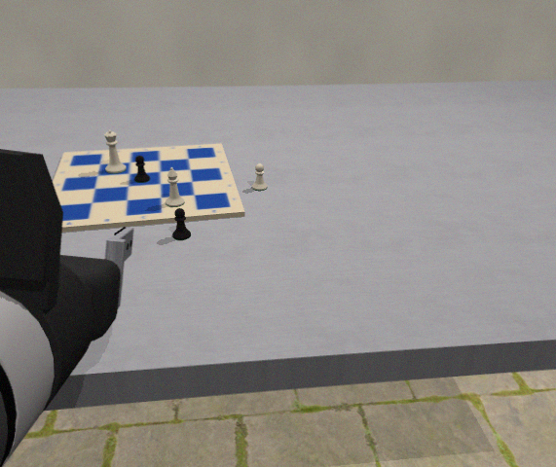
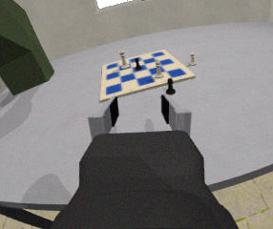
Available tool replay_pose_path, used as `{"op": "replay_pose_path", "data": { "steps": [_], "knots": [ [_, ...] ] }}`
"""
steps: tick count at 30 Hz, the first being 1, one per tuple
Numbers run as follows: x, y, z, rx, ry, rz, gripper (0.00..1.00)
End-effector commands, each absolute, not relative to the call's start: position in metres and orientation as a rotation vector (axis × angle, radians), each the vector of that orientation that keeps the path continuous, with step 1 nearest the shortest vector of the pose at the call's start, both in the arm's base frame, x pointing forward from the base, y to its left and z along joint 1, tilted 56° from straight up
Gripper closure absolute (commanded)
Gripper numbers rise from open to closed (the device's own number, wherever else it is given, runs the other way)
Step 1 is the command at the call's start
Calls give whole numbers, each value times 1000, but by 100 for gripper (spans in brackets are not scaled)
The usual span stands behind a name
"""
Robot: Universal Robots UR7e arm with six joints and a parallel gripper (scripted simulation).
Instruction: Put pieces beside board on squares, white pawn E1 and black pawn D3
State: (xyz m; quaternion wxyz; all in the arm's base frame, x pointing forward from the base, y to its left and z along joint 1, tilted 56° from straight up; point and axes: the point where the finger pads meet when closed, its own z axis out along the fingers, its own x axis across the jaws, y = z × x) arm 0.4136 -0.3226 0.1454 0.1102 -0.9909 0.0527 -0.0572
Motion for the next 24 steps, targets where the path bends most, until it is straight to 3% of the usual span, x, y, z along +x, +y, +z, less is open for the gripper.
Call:
{"op": "replay_pose_path", "data": {
  "steps": [1, 24],
  "knots": [
    [414, -322, 146, -2912, 154, -169, 0],
    [411, -297, 163, -2912, 154, -169, 0]
  ]
}}
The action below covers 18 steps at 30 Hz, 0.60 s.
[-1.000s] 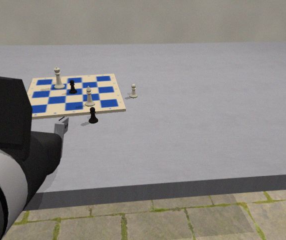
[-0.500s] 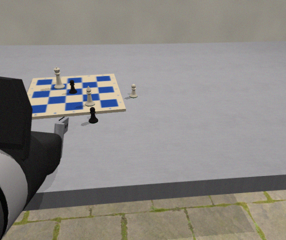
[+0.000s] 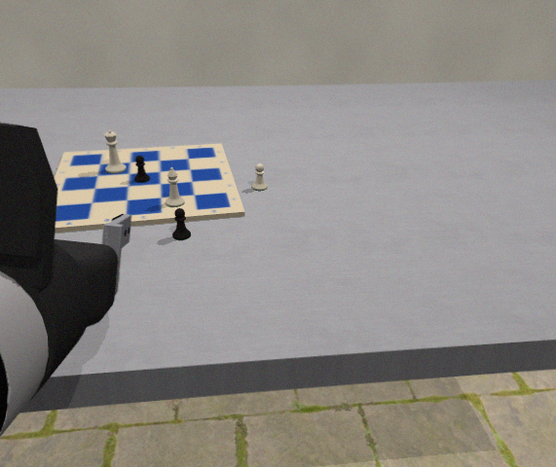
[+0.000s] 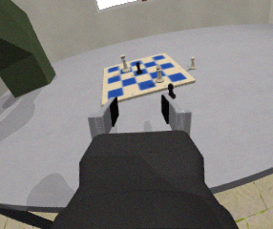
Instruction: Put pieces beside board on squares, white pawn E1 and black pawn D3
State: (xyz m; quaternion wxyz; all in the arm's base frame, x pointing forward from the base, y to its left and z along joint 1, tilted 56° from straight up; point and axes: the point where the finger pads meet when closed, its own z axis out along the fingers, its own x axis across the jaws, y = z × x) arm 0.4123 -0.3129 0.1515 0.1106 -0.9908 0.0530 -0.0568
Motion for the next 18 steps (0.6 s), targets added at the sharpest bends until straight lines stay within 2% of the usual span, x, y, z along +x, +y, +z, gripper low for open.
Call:
{"op": "replay_pose_path", "data": {
  "steps": [1, 11, 18],
  "knots": [
    [410, -292, 167, -2912, 154, -169, 0],
    [405, -253, 193, -2912, 154, -169, 0],
    [405, -248, 196, -2912, 154, -169, 0]
  ]
}}
